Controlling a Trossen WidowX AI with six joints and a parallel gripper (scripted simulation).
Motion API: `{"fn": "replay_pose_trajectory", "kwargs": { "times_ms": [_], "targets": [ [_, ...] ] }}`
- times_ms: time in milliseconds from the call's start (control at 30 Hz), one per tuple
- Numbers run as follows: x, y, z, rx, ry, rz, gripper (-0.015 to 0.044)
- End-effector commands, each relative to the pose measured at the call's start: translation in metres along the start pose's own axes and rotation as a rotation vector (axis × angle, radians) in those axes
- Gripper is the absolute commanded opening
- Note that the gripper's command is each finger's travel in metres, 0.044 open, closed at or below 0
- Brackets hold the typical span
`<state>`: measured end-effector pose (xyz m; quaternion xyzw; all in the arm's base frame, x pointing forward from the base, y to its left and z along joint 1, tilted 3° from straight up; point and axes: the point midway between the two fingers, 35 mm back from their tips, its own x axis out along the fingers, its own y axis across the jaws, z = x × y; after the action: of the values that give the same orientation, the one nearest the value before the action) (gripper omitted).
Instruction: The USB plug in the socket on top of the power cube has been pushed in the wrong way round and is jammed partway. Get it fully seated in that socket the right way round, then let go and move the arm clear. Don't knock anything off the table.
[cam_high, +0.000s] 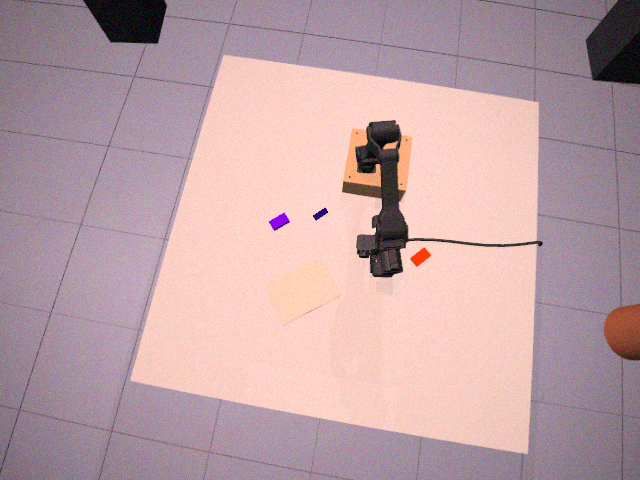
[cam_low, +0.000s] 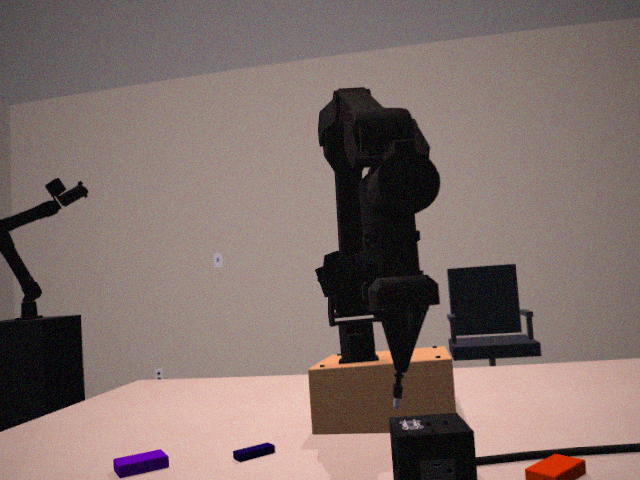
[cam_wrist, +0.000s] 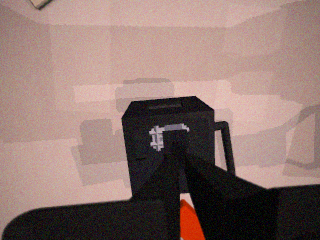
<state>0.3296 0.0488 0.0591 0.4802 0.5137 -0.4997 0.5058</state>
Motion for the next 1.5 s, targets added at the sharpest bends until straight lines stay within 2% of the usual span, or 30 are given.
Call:
{"fn": "replay_pose_trajectory", "kwargs": {
  "times_ms": [0, 1467],
  "targets": [
    [0.0007, 0.0003, -0.0012, -0.004, 0.009, 0.001, 0.0000],
    [0.0058, 0.0009, -0.0047, -0.003, 0.049, 0.002, 0.0000]
  ]
}}
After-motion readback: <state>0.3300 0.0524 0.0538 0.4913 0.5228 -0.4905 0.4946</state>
